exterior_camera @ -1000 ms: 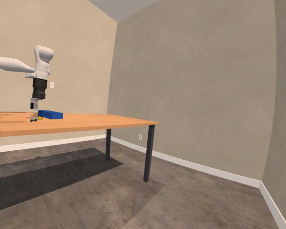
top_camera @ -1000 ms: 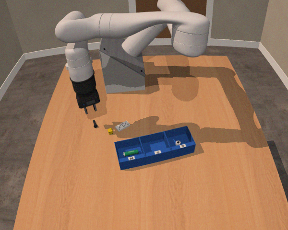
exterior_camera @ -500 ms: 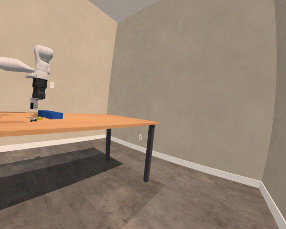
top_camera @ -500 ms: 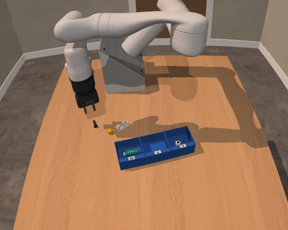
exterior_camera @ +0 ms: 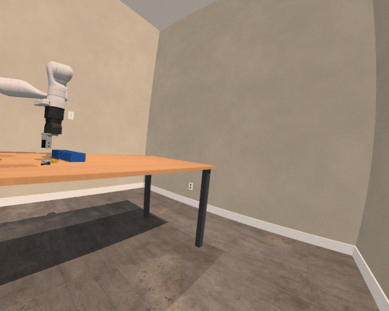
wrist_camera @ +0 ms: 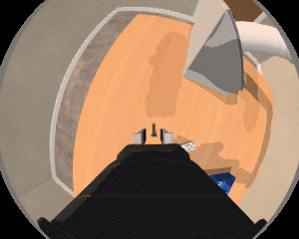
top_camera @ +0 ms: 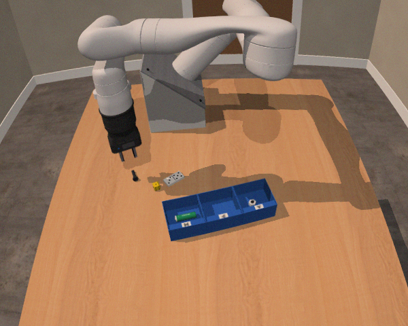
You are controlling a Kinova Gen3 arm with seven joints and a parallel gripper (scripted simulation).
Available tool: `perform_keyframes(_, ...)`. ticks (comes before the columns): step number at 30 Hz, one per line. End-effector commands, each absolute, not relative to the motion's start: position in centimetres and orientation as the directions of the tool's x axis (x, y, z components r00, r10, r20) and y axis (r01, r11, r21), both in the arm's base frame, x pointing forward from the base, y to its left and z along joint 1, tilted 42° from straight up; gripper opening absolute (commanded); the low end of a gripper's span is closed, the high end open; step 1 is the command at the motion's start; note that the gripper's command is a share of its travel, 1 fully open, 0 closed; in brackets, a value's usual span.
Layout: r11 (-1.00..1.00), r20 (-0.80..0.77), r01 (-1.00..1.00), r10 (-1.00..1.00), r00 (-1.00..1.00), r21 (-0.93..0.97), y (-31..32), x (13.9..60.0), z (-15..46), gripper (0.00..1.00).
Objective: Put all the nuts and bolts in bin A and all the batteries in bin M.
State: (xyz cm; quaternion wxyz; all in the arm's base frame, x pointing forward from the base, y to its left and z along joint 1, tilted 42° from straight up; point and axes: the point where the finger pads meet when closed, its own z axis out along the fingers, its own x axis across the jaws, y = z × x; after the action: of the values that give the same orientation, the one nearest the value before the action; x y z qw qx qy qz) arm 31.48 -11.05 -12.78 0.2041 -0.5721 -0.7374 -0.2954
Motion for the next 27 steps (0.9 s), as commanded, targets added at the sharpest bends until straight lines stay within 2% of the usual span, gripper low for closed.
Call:
perform_keyframes(1,0.164,0.644,0.966,0.721,-0.257,0.201,-10.7,31.6,-12.6,0.62)
perform_keyframes(18,0.170,0.637,0.964,0.725,-0.263,0.204,-6.8,31.5,-17.3,0.62)
perform_keyframes(27,0.168,0.639,0.965,0.723,-0.261,0.203,-6.8,31.6,-17.3,0.62)
